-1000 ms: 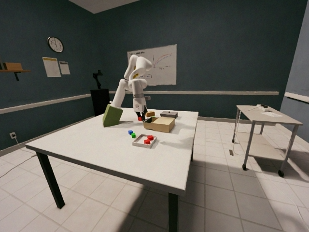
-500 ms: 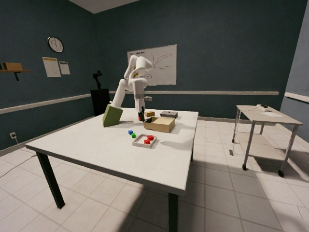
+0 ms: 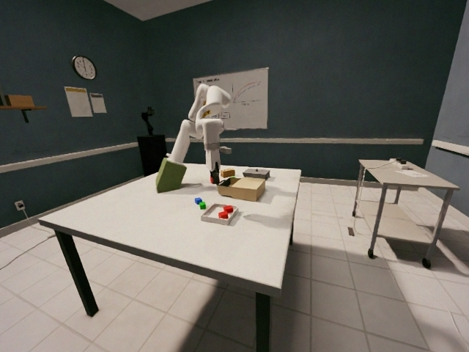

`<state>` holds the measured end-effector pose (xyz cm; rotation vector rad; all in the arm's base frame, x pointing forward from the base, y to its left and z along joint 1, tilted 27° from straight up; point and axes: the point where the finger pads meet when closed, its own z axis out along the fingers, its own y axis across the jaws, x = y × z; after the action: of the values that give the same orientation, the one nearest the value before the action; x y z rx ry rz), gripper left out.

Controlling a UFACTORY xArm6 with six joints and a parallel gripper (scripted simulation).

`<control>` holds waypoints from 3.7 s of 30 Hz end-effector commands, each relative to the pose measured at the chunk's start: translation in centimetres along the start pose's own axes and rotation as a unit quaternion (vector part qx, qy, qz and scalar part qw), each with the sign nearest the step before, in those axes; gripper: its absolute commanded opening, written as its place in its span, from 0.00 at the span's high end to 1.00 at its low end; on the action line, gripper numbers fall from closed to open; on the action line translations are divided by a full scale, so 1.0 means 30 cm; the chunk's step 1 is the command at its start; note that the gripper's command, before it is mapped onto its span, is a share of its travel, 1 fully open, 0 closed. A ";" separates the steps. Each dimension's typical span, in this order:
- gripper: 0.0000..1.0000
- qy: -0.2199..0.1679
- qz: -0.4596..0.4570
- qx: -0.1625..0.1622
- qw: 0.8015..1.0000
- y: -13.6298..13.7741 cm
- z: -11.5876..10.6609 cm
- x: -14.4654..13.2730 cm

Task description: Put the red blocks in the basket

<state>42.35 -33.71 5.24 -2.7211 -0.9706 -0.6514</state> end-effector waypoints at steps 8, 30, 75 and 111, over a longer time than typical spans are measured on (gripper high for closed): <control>1.00 0.000 0.000 -0.002 1.000 0.005 -0.001 0.001; 1.00 0.000 0.000 -0.002 1.000 0.006 0.068 0.002; 1.00 0.000 0.000 -0.002 1.000 0.011 0.358 0.003; 1.00 0.000 0.000 -0.002 1.000 0.013 0.503 0.004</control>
<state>47.65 -29.21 -8.02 -2.7209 -0.9704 -0.6503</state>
